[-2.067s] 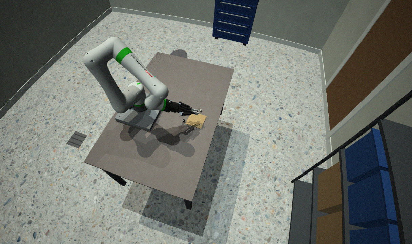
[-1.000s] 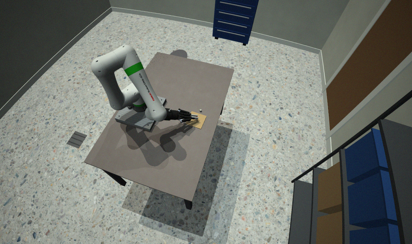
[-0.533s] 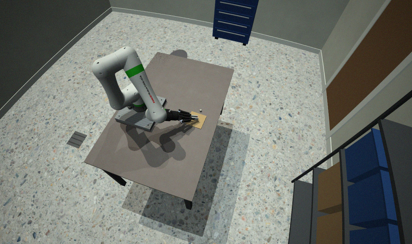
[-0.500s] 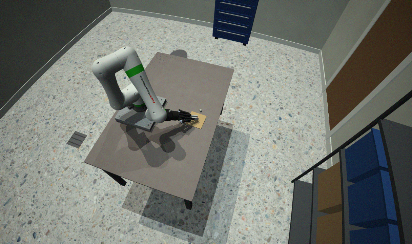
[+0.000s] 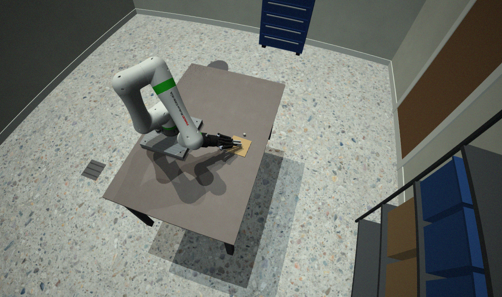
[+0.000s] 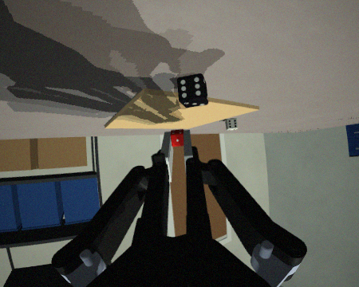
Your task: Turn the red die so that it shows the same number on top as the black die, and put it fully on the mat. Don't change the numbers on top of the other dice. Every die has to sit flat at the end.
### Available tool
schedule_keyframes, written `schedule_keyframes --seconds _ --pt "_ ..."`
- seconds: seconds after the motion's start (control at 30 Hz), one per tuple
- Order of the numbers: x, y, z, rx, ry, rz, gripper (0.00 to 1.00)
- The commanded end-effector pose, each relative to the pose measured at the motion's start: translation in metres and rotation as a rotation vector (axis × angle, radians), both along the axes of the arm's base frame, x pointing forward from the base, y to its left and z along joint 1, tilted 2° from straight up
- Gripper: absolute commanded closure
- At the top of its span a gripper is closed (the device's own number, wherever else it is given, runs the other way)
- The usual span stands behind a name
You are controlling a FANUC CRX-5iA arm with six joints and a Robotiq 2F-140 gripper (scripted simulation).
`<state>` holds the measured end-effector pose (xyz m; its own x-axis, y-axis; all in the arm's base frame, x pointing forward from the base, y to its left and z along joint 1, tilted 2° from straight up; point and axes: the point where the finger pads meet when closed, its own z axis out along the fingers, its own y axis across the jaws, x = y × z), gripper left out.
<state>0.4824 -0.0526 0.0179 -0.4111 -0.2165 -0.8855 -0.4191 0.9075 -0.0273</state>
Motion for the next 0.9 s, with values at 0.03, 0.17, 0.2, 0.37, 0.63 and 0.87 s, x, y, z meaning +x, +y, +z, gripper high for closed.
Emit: schedule_keyframes --seconds 0.03,0.17,0.2,0.37,0.63,0.87 --pt "0.0001 -0.0001 0.0001 0.000 0.000 0.000 0.93" --pt "0.0001 -0.0001 0.0001 0.000 0.000 0.000 0.93" --pt "0.0001 -0.0001 0.0001 0.000 0.000 0.000 0.93" --pt "0.0001 -0.0001 0.0001 0.000 0.000 0.000 0.93" --pt "0.0001 -0.0001 -0.0019 0.000 0.000 0.000 0.93" --pt "0.0002 -0.0002 -0.0052 0.000 0.000 0.000 0.93"
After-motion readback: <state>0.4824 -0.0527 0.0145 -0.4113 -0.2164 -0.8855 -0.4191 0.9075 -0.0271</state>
